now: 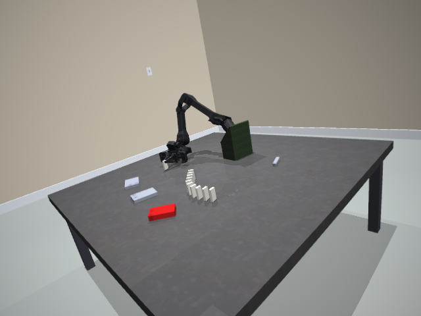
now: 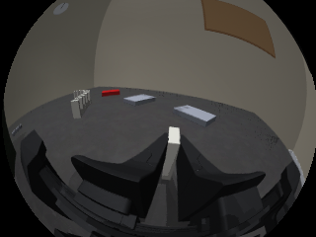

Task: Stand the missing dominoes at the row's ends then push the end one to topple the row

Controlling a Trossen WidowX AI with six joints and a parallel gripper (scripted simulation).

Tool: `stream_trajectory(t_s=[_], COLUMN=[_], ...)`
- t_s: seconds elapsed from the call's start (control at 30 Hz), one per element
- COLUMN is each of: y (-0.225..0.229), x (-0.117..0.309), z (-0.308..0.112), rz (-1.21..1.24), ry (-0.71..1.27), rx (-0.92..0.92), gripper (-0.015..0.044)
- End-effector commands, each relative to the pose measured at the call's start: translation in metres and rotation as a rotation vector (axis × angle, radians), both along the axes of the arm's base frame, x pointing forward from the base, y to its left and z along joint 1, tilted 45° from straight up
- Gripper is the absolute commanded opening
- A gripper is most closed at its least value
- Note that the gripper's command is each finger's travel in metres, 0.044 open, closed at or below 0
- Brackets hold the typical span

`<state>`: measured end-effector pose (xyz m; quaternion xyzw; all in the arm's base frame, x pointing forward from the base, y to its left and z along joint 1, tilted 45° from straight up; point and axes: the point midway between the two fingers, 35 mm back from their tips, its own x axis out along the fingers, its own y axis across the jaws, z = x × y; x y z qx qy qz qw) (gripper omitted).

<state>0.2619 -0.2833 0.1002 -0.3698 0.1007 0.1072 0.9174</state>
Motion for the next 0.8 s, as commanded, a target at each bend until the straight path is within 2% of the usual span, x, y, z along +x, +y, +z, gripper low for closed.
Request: stream_trajectory(t_s=[0.0, 0.1, 0.63, 0.77], y=[-0.001, -0.001, 0.0, 0.024], x=[0.0, 0.0, 0.001, 0.004], z=[0.0, 0.0, 0.001, 0.025], rz=[0.003, 0.003, 0.003, 0.001], ry=[-0.004, -0.004, -0.003, -0.001], rx=[-0.006, -0.006, -0.006, -0.002], gripper=[0.0026, 0.0026, 0.044, 0.044])
